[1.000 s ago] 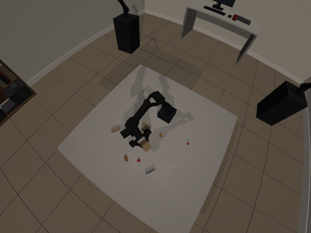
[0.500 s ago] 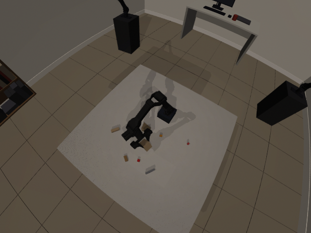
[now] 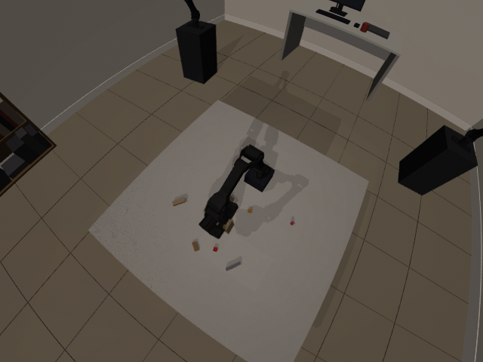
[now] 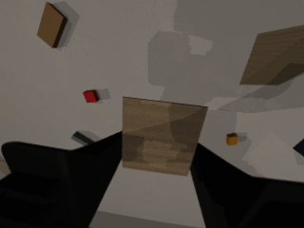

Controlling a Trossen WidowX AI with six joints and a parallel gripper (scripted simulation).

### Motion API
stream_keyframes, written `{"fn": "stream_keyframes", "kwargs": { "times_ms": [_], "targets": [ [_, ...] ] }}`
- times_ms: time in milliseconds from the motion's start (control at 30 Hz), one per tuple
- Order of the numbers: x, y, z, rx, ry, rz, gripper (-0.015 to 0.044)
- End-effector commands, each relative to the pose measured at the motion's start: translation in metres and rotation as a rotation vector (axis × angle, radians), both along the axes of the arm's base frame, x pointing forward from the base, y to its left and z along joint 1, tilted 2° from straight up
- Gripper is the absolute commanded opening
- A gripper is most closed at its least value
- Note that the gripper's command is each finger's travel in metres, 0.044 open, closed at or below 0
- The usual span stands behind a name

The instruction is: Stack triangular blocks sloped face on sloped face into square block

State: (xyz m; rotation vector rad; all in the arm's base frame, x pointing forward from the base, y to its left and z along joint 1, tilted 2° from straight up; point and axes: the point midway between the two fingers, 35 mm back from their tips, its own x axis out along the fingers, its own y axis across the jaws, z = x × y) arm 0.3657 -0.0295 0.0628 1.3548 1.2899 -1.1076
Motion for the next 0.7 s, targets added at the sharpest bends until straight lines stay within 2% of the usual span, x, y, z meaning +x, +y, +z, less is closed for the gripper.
{"fn": "stream_keyframes", "kwargs": {
  "times_ms": [0, 133, 333, 667],
  "targets": [
    [0.004, 0.001, 0.009, -0.098, -0.008, 0.054, 0.0],
    [0.006, 0.002, 0.015, -0.195, -0.004, 0.104, 0.0],
    [0.003, 0.002, 0.017, -0.2, -0.004, 0.107, 0.0],
    [-0.038, -0.006, 0.039, -0.201, 0.0, 0.107, 0.0]
  ]
}}
